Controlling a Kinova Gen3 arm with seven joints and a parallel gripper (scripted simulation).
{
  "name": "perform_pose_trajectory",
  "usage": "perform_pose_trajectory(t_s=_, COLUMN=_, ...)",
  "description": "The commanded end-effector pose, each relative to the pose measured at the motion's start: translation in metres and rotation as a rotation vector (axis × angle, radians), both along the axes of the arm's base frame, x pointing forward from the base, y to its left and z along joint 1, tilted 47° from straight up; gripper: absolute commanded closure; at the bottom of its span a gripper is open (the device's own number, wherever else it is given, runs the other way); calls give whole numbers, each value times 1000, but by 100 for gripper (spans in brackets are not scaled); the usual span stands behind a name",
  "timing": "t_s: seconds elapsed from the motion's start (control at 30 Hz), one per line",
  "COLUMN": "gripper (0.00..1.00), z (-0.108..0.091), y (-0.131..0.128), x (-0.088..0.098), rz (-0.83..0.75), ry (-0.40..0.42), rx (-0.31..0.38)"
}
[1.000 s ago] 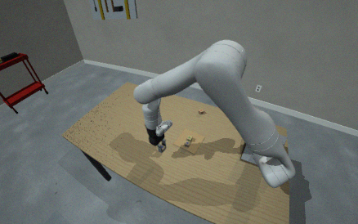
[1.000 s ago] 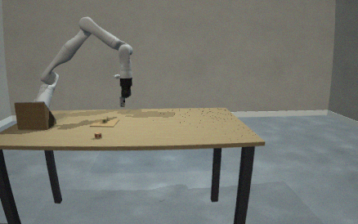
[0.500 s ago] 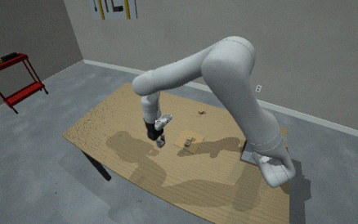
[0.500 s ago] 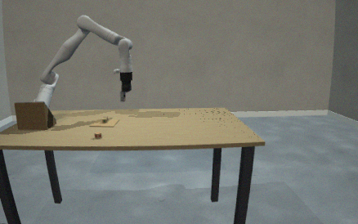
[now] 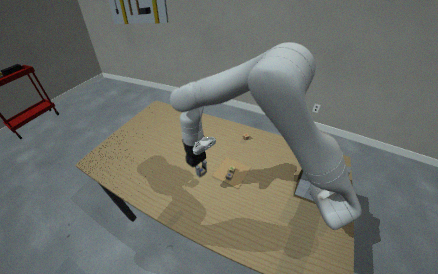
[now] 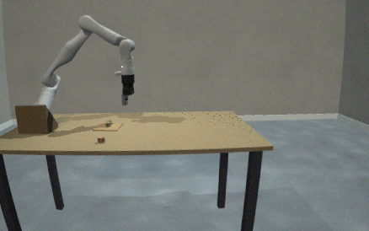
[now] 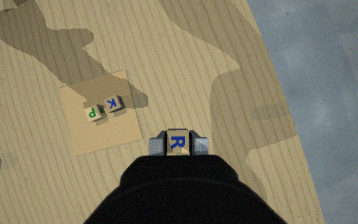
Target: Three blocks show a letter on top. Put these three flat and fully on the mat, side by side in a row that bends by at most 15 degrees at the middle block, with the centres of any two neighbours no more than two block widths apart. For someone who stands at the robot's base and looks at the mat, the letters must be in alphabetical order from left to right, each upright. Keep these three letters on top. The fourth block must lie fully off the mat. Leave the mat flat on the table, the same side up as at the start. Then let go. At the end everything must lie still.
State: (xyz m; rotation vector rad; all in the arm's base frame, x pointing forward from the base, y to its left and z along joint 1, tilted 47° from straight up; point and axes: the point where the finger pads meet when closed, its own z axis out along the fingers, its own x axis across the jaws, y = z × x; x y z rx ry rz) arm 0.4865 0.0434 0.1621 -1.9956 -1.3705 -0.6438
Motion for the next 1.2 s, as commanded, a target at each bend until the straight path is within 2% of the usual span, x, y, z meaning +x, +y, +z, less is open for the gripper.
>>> perform_pose_trajectory(t_s=0.0, gripper=51, z=-16, y=-16, x=-6, rz=-99, ry=98, rx=8)
perform_pose_trajectory(t_s=0.07, gripper=51, z=-21, y=-20, x=-8, rz=-127, ry=127, rx=11)
perform_pose_trajectory(t_s=0.3, gripper=51, z=-54, y=-51, x=-27, rz=-324, ry=340, rx=19)
perform_pose_trajectory(t_s=0.37, gripper=51, z=-54, y=-51, x=-27, rz=-324, ry=340, rx=19)
perform_pose_trajectory(t_s=0.43, gripper=51, z=-68, y=-64, x=-36, rz=-398, ry=422, rx=17)
perform_pose_trajectory(t_s=0.5, gripper=51, z=-73, y=-69, x=-39, rz=-452, ry=474, rx=31)
perform_pose_trajectory(t_s=0.53, gripper=51, z=-73, y=-69, x=-39, rz=-452, ry=475, rx=32)
perform_pose_trajectory(t_s=0.57, gripper=51, z=-82, y=-77, x=-47, rz=-493, ry=522, rx=24)
perform_pose_trajectory(t_s=0.87, gripper=51, z=-114, y=-106, x=-73, rz=-719, ry=761, rx=44)
perform_pose_trajectory(t_s=0.93, gripper=51, z=-114, y=-106, x=-73, rz=-719, ry=761, rx=44)
perform_pose_trajectory(t_s=1.03, gripper=51, z=-123, y=-114, x=-81, rz=-781, ry=827, rx=51)
perform_pose_trajectory(t_s=1.17, gripper=51, z=-127, y=-118, x=-85, rz=-813, ry=860, rx=53)
